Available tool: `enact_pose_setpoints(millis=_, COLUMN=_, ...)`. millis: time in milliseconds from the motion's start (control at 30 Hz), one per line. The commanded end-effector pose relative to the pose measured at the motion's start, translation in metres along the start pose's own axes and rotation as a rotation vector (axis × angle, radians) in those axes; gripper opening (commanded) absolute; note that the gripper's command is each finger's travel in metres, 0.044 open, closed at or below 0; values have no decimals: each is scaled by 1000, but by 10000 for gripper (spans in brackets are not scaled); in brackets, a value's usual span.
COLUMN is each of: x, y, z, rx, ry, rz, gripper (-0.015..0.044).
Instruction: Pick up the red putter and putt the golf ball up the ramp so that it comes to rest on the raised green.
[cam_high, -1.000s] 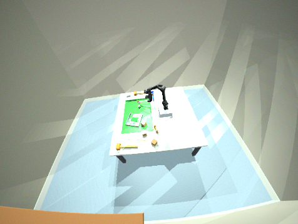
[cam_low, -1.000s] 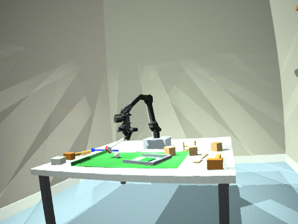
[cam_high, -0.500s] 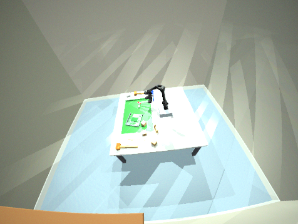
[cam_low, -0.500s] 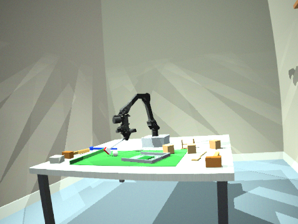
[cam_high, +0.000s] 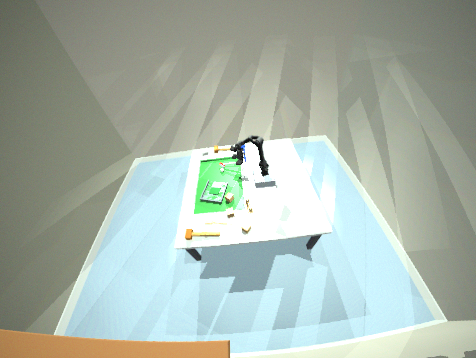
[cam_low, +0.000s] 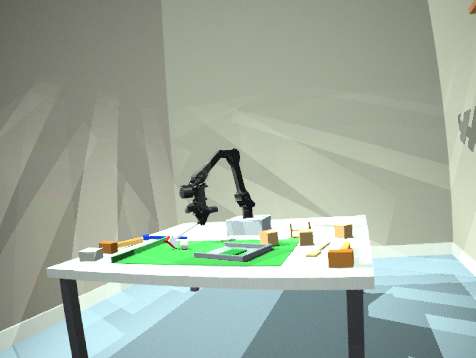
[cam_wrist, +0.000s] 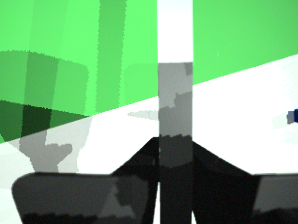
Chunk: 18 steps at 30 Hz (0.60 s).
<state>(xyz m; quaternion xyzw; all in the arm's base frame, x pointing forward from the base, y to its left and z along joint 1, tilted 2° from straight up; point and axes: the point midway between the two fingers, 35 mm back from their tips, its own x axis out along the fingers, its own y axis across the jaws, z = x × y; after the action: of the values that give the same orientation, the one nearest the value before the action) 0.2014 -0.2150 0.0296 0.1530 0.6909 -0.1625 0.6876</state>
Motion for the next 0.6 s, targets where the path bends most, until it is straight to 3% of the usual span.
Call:
enact_pose_setpoints(millis=0, x=0, y=-7, z=1, rx=-1, ry=-2, rz=-2, gripper=0)
enact_pose_setpoints(millis=400, x=3, y=-28, z=-1, rx=12, ry=2, rz=-3, gripper=0)
enact_pose_setpoints(millis=567, x=2, y=21, z=7, rx=8, ry=-1, rz=1, gripper=0)
